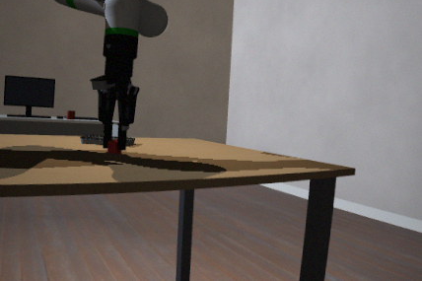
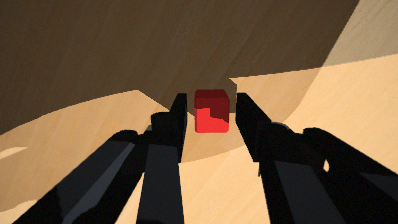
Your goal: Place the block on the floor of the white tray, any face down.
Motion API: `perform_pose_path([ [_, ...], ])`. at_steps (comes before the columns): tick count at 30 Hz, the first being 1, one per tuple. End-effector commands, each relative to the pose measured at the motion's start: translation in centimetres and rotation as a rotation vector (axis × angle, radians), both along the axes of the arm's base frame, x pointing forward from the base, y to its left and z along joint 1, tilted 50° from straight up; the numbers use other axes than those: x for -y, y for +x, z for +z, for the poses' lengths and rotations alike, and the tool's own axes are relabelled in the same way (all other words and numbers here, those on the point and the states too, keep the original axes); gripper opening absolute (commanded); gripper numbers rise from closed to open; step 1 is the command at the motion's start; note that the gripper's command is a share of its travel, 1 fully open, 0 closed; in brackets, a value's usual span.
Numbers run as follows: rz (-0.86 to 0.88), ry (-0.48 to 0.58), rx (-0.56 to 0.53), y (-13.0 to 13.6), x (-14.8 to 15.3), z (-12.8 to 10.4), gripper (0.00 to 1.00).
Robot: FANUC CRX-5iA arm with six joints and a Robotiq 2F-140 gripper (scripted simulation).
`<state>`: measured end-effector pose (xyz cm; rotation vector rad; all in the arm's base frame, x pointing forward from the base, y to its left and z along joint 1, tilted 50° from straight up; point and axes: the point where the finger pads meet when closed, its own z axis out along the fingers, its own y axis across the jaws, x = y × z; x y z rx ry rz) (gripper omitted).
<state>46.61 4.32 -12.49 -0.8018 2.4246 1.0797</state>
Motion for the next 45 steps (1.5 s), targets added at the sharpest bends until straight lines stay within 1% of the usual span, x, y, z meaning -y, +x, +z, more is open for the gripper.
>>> perform_pose_path([
  [1,-0.001,-0.001,0.001,0.09,-0.18,-0.21,0.36],
  [16,-0.001,-0.001,0.001,0.11,-0.34,-0.35,0.36],
  [17,-0.001,-0.001,0.001,0.11,-0.34,-0.35,0.10],
  [45,-0.001,-0.001,0.001,0.11,-0.34,-0.35,0.10],
])
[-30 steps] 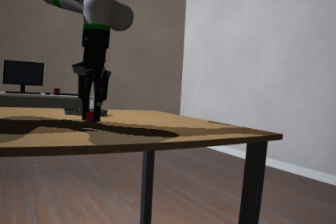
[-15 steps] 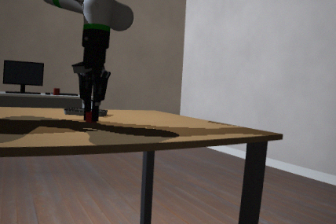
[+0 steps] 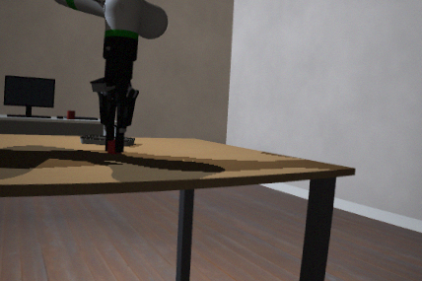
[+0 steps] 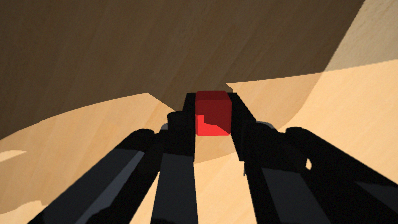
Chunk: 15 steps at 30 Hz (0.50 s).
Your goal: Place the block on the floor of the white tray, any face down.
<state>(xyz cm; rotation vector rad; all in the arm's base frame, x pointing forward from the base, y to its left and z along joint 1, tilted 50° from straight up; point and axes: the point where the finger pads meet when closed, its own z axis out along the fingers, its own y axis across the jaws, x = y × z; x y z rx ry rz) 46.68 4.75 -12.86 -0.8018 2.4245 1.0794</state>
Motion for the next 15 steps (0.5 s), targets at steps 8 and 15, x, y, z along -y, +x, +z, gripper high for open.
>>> perform_pose_path([
  [8,-0.001,-0.001,0.001,0.04,0.10,0.03,0.10],
  [15,-0.001,-0.001,0.001,-0.01,0.43,0.31,0.10],
])
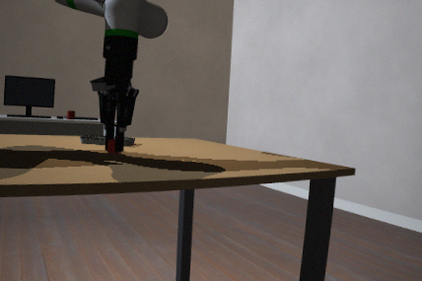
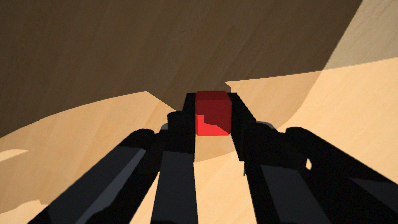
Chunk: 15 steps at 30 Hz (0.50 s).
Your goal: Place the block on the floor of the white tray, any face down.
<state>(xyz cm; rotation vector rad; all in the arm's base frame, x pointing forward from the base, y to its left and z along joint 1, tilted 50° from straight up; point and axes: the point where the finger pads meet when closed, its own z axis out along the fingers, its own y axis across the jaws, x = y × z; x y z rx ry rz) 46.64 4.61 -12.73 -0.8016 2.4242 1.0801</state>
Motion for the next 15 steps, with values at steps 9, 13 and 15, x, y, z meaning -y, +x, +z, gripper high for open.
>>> perform_pose_path([
  [9,-0.001,-0.002,0.001,-0.2,1.7,1.4,0.10],
  [13,-0.001,-0.002,0.001,-0.2,2.4,2.0,0.10],
  [15,-0.001,-0.002,0.001,-0.3,2.9,2.3,0.10],
])
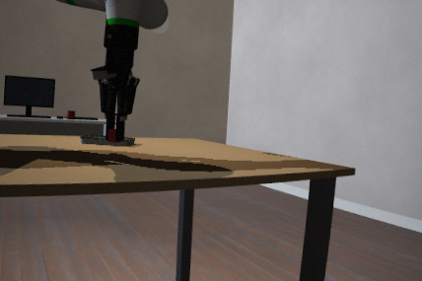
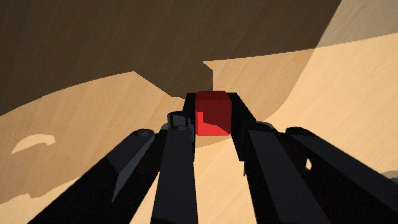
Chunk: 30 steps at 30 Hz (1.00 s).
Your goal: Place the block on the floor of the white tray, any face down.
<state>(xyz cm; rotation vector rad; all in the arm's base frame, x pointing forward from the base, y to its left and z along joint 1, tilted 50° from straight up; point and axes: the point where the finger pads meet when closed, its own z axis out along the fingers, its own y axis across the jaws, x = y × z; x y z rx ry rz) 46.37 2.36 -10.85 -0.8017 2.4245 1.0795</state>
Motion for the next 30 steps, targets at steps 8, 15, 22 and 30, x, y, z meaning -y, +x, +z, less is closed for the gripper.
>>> perform_pose_path([
  [8,-0.001,-0.001,0.001,-0.2,1.9,1.6,0.10],
  [15,-0.001,-0.001,0.001,-0.2,2.2,1.8,0.10],
  [22,-0.001,-0.001,0.001,-0.2,2.2,1.8,0.10],
  [30,-0.001,-0.001,0.001,-0.2,2.2,1.8,0.10],
])
